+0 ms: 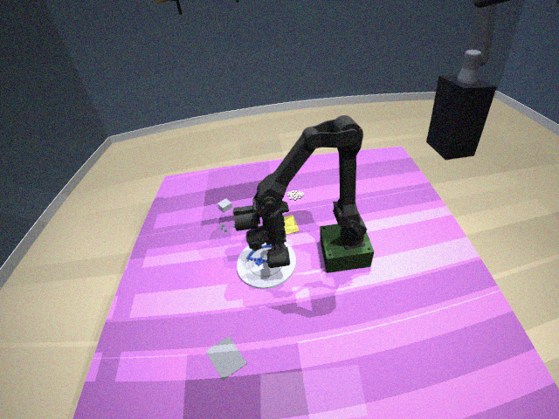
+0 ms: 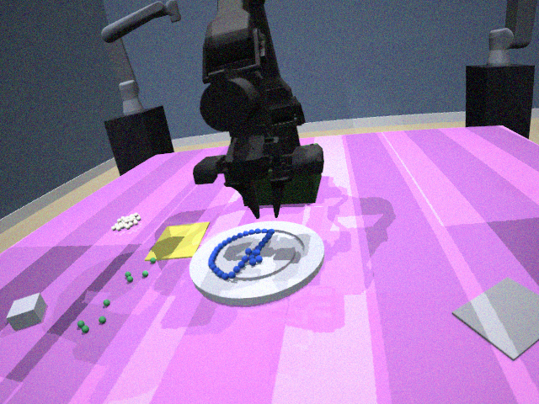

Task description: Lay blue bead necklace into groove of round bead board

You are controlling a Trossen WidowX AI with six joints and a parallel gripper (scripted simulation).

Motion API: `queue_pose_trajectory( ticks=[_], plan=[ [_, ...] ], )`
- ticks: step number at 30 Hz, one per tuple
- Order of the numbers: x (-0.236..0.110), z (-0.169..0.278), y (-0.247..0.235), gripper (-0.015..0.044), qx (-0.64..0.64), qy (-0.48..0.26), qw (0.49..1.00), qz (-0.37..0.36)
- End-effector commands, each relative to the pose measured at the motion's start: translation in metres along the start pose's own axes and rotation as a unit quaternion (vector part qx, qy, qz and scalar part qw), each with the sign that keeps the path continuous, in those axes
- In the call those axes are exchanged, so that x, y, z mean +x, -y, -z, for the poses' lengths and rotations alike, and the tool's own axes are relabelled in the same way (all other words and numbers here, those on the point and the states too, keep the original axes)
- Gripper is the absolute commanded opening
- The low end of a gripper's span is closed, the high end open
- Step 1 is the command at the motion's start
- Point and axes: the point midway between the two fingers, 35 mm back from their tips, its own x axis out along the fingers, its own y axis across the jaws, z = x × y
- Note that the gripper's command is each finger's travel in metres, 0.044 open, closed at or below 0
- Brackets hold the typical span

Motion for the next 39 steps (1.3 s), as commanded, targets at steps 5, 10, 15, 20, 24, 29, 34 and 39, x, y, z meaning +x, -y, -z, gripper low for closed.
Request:
queue_pose_trajectory(
  ticks=[5, 10, 15, 20, 24, 29, 34, 39],
  plan=[
    [0.009, 0.000, 0.000, 0.0120, -0.001, -0.001, 1.000, 0.000],
    [0.018, 0.001, 0.000, 0.0120, -0.002, -0.003, 1.000, 0.000],
    [0.026, 0.002, 0.000, 0.0120, -0.002, -0.004, 1.000, 0.000],
    [0.032, 0.003, 0.000, 0.0120, -0.003, -0.005, 1.000, 0.000],
    [0.032, 0.003, 0.000, 0.0120, -0.003, -0.005, 1.000, 0.000],
    [0.029, 0.001, 0.000, 0.0041, 0.000, -0.002, 1.000, 0.000],
    [0.029, 0.001, 0.000, 0.0000, 0.000, -0.002, 1.000, 0.000],
    [0.029, 0.001, 0.000, 0.0000, 0.000, -0.002, 1.000, 0.000]
  ],
)
